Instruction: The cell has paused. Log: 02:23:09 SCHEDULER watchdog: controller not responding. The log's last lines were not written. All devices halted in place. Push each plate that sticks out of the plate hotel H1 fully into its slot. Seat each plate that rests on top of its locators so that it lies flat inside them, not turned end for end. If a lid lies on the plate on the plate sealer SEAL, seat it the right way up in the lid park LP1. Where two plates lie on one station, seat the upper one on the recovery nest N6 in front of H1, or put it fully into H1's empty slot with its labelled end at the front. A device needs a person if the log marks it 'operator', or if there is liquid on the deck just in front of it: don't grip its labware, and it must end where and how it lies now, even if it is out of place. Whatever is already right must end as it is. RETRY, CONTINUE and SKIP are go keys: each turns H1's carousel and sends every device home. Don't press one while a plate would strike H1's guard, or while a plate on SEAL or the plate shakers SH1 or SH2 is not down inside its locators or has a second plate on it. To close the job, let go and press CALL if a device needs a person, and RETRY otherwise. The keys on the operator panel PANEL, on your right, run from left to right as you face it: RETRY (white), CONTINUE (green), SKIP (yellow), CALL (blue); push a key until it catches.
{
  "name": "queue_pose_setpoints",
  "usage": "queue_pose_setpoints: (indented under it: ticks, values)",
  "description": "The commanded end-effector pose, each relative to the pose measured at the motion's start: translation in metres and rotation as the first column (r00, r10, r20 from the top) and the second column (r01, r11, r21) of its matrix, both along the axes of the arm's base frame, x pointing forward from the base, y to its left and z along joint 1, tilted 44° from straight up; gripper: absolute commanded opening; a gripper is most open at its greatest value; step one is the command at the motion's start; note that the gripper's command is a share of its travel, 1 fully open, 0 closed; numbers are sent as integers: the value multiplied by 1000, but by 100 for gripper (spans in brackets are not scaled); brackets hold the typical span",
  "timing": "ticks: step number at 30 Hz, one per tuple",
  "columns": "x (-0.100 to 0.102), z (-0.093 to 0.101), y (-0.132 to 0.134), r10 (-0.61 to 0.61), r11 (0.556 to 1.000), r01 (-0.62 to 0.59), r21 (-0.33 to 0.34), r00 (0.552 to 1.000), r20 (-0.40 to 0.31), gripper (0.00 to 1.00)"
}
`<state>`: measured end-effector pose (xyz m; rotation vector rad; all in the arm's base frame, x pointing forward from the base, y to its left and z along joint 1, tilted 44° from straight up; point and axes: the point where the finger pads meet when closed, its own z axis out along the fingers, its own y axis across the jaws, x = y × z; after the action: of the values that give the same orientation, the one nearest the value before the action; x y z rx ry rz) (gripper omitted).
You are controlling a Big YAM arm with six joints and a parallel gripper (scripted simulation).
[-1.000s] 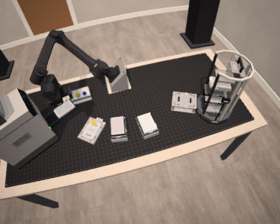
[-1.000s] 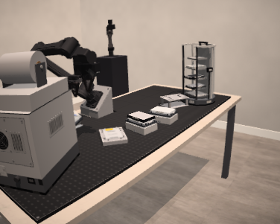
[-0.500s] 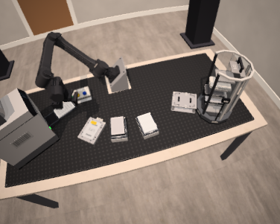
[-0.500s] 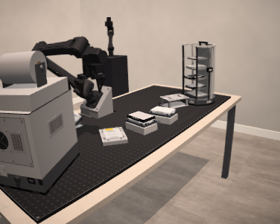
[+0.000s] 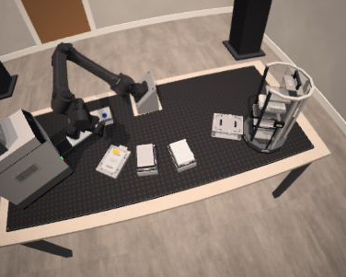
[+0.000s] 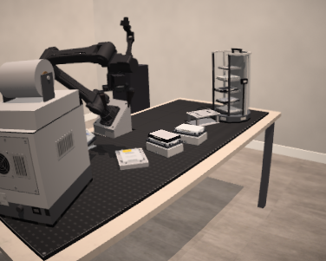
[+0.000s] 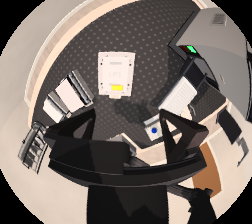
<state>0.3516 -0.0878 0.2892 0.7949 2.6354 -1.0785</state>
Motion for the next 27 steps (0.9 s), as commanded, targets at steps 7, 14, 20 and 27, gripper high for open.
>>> queue_pose_setpoints:
  ticks: [7, 14, 20, 27]
  values:
    - [33, -6, 28, 135, 991, -135, 12, 989, -65, 100]
    - [41, -15, 35, 199, 980, -198, 24, 971, -133, 100]
    - [50, -28, 53, 195, 981, -194, 21, 974, -118, 100]
    - [60, -44, 68, 196, 981, -195, 22, 974, -118, 100]
